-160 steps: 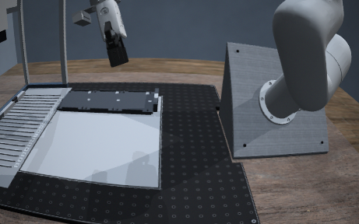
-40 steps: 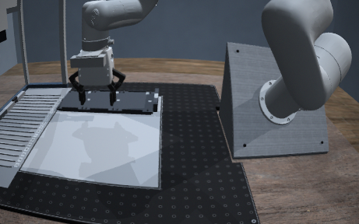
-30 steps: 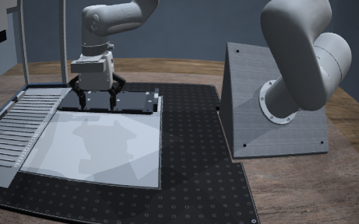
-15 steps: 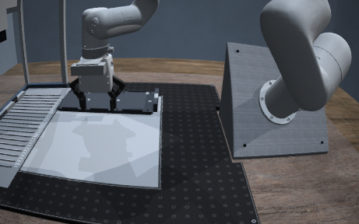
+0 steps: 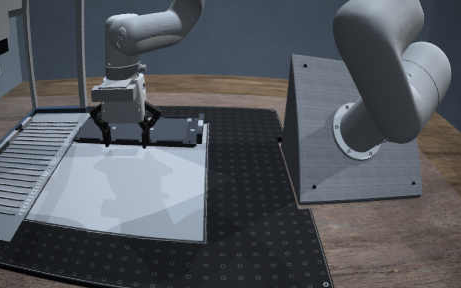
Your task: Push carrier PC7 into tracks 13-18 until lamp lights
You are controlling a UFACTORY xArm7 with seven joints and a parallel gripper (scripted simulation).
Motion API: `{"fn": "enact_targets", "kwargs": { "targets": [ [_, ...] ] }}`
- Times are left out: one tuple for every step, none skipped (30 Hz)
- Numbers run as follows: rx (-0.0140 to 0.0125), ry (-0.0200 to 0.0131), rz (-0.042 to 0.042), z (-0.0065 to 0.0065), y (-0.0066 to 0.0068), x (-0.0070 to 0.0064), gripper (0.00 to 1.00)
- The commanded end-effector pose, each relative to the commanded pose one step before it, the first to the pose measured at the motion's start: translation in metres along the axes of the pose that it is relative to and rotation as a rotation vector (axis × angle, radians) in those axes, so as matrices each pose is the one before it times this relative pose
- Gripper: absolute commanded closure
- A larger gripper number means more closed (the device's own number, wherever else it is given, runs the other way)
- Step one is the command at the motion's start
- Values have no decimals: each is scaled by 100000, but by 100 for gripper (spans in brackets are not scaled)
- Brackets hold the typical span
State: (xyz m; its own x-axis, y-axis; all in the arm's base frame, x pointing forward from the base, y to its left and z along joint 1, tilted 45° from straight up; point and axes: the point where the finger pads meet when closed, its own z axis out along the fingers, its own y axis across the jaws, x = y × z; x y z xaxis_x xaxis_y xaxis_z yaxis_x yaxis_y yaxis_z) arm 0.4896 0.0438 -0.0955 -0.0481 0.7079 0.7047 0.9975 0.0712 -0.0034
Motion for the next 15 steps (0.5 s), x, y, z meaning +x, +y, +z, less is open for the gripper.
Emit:
{"fn": "enact_targets", "kwargs": {
  "targets": [
    [-474,-313,39,-22,161,-135,0],
    [0,0,0,66,0,0,0],
    [0,0,0,66,0,0,0],
    [0,0,0,66,0,0,0],
    [0,0,0,66,0,0,0],
    [0,0,0,67,0,0,0],
    [0,0,0,67,0,0,0],
    [0,0,0,67,0,0,0],
    [0,0,0,67,0,0,0],
    [0,0,0,67,0,0,0],
    [0,0,0,67,0,0,0],
    [0,0,0,67,0,0,0],
    [0,0,0,67,0,0,0],
    [0,0,0,67,0,0,0],
    [0,0,0,0,0,0,0]
  ]
}}
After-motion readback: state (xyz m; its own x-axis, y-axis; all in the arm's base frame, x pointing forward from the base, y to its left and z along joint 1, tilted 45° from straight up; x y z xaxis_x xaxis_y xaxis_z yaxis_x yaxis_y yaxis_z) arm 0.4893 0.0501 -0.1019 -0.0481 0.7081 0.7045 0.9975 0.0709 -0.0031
